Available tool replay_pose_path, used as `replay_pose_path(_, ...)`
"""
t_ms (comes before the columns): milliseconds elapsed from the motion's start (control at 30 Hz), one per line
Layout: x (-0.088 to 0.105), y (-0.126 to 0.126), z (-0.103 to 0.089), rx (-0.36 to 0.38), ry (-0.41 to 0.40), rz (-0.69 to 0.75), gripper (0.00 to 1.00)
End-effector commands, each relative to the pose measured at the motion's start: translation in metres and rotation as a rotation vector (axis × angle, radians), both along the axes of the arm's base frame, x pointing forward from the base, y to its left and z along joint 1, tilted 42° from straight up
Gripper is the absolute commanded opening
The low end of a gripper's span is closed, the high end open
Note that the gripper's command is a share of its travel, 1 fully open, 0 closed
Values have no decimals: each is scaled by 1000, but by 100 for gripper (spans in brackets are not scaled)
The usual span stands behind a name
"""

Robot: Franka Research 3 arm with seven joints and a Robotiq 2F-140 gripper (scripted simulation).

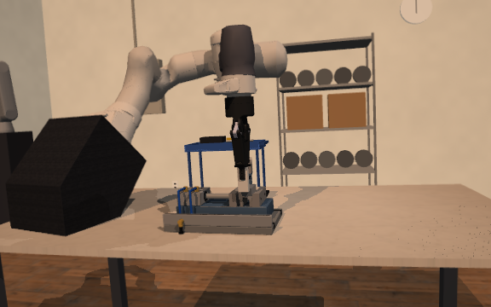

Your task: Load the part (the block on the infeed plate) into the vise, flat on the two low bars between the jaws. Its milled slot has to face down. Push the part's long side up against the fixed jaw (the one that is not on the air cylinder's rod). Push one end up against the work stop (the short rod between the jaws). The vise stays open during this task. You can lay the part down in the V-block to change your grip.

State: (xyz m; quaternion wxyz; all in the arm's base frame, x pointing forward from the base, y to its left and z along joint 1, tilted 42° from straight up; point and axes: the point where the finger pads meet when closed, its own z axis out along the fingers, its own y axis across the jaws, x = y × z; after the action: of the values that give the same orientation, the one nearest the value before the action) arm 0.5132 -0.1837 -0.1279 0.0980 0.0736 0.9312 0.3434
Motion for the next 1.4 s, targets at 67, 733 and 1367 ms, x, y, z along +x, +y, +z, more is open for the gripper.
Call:
replay_pose_path(67, 1, 2, 1, -2, -2, -1, 0)
replay_pose_path(733, 1, 5, 4, -2, -2, -1, 0)
replay_pose_path(1367, 2, 9, 7, -2, -2, -1, 0)
